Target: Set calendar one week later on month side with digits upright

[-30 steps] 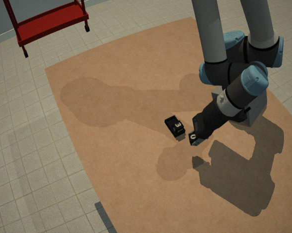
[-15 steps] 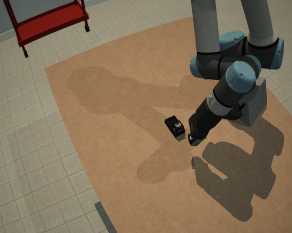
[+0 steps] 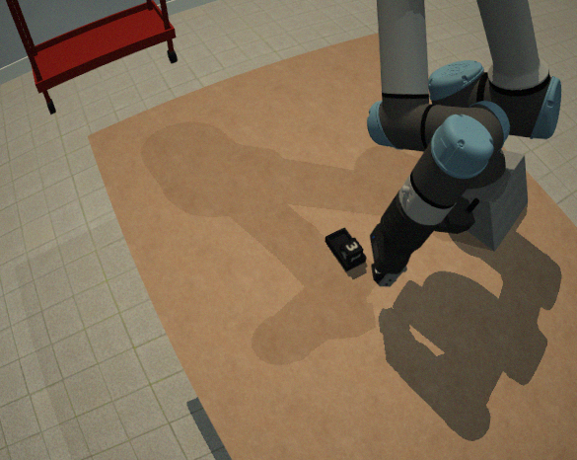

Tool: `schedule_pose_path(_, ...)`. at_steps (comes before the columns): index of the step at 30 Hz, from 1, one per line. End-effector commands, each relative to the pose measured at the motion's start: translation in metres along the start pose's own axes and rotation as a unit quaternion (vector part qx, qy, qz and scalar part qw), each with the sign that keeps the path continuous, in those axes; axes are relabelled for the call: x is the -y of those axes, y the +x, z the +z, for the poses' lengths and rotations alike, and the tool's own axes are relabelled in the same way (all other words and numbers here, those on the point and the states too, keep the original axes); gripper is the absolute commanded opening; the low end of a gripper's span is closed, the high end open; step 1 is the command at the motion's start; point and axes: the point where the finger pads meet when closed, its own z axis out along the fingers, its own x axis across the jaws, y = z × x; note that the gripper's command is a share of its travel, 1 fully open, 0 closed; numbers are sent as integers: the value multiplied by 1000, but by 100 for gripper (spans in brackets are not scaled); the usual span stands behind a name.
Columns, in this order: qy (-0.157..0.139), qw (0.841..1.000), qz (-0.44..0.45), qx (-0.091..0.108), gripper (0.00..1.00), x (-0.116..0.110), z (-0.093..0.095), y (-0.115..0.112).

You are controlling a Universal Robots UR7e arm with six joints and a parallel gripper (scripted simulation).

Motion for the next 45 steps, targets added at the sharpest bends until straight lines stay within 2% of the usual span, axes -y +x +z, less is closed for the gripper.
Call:
schedule_pose_path(1,3,1000,0,0,60,0,0,0)
schedule_pose_path(5,19,1000,-1,1,60,0,1,1)
schedule_pose_path(12,74,997,-2,1,60,-2,3,2)
schedule_pose_path(14,74,997,-2,1,60,-2,3,2)
schedule_pose_path(21,121,993,-1,0,60,-3,1,1)
schedule_pose_path(34,140,990,-1,0,60,-3,1,0)
schedule_pose_path(37,160,987,-2,1,60,-3,2,1)
schedule_pose_path(45,237,971,-1,1,60,-5,2,1)
